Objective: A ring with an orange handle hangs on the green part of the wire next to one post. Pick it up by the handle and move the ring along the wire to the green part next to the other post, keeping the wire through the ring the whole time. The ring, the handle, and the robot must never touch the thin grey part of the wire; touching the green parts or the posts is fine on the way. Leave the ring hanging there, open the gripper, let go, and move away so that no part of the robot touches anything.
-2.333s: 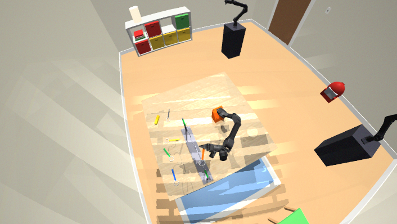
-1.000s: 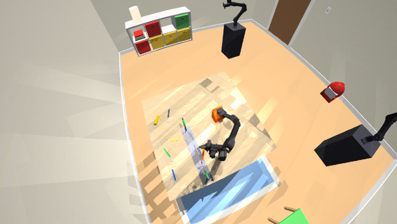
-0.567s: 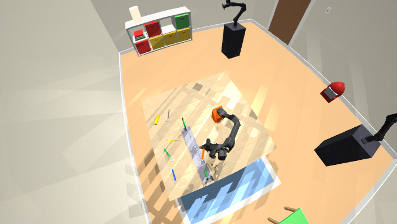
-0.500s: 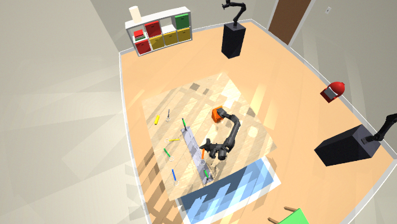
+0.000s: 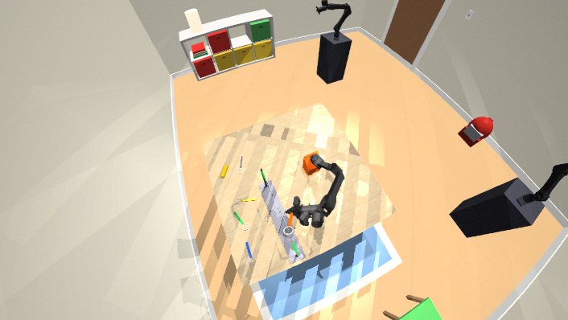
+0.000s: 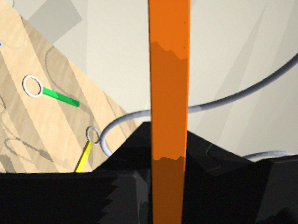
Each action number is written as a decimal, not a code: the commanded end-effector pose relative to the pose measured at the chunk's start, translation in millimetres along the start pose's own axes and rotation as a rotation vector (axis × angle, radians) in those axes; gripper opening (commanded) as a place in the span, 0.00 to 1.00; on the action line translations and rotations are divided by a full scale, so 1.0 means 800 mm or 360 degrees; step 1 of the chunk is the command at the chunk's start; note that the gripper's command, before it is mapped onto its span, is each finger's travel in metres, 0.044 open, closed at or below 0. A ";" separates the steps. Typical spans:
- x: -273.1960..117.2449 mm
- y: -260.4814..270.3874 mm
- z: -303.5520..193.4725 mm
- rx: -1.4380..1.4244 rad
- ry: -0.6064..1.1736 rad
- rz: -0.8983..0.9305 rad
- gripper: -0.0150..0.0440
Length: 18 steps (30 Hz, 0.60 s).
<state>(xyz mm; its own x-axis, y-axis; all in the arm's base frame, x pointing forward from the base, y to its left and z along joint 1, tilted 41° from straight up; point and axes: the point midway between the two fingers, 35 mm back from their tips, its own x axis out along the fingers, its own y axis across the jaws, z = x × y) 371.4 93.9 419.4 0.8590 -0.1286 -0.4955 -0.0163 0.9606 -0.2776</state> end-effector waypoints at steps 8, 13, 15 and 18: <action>0.000 0.005 0.001 0.0204 -0.0019 0.0123 0.00; 0.000 0.008 0.001 0.0293 -0.0027 0.0181 0.00; 0.000 0.009 0.001 0.0328 -0.0030 0.0204 0.00; 0.000 0.010 0.002 0.0381 -0.0035 0.0239 0.00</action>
<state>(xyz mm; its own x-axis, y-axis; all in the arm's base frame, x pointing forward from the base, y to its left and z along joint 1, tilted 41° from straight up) 372.7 102.4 417.1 0.8643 0.0025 -0.5030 -0.0272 0.9988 -0.0418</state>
